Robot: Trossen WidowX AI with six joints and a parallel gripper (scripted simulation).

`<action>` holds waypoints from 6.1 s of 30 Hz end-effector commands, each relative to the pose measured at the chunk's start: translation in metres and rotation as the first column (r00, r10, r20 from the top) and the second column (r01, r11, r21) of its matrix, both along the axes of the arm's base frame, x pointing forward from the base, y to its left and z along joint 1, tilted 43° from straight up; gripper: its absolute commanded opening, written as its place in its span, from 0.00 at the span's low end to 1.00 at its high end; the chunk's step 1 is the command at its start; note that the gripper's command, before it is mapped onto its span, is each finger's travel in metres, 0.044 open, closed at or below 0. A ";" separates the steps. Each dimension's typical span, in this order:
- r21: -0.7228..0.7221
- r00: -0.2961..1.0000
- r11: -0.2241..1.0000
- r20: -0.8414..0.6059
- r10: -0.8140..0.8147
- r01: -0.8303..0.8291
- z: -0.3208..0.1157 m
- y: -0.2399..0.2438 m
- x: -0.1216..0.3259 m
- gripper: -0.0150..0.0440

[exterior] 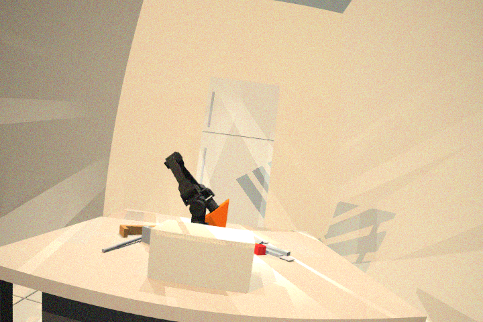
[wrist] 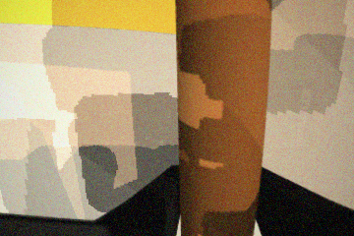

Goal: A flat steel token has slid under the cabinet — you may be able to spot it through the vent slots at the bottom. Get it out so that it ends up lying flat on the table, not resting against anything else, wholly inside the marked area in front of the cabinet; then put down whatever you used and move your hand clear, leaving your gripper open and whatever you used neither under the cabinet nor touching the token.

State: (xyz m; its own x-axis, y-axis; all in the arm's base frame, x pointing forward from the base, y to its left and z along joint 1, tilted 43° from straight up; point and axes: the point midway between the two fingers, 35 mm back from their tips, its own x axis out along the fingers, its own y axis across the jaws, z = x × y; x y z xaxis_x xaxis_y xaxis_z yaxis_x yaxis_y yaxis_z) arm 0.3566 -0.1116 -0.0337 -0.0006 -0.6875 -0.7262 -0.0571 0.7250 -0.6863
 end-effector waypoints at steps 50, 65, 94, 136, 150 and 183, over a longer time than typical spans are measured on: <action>0.000 1.000 1.000 -0.011 0.003 -0.003 0.003 -0.004 -0.056 0.25; 0.000 1.000 1.000 -0.012 0.003 -0.003 0.004 -0.006 -0.072 0.25; -0.001 1.000 1.000 -0.014 0.003 -0.003 0.006 -0.008 -0.103 0.25; 0.000 0.999 1.000 -0.027 0.020 -0.020 0.015 -0.015 -0.134 0.25; 0.001 0.997 0.999 -0.062 0.054 -0.054 0.026 -0.025 -0.135 0.25; 0.002 0.992 0.997 -0.093 0.082 -0.082 0.052 -0.051 -0.137 0.30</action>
